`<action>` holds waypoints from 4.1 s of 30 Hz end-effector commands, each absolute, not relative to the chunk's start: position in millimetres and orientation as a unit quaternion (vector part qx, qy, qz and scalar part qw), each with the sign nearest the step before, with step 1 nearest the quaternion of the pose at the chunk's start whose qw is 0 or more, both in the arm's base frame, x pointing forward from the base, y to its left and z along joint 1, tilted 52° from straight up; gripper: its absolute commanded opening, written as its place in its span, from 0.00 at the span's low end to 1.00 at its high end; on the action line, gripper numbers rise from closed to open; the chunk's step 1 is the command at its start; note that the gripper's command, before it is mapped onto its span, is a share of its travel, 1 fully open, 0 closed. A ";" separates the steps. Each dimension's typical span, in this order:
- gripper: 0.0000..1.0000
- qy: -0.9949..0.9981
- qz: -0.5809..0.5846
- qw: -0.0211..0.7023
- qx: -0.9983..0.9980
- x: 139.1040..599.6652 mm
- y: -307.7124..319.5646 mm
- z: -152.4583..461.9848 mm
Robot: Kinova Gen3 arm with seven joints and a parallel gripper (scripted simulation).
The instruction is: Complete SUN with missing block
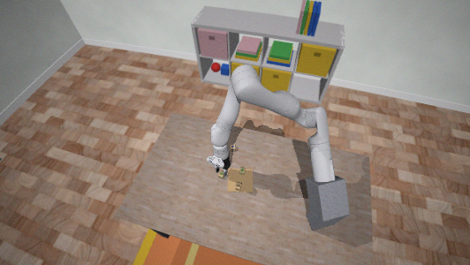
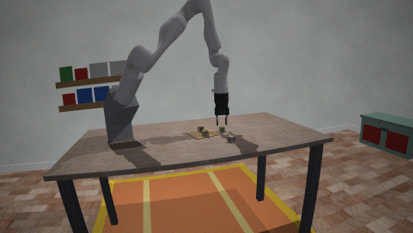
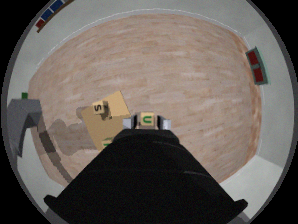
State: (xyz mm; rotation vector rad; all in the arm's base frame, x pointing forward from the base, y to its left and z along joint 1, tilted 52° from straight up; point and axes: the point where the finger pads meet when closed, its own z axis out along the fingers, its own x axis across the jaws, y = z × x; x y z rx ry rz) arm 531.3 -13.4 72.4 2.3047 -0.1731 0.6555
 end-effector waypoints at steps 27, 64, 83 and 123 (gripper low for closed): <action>0.87 -0.067 0.255 0.361 0.895 531.5 -12.6 72.7; 0.87 -0.067 0.255 0.361 0.895 532.1 -12.2 72.5; 0.87 -0.067 0.255 0.361 0.895 532.4 -12.6 72.1; 0.87 -0.067 0.255 0.361 0.895 547.2 -37.3 50.0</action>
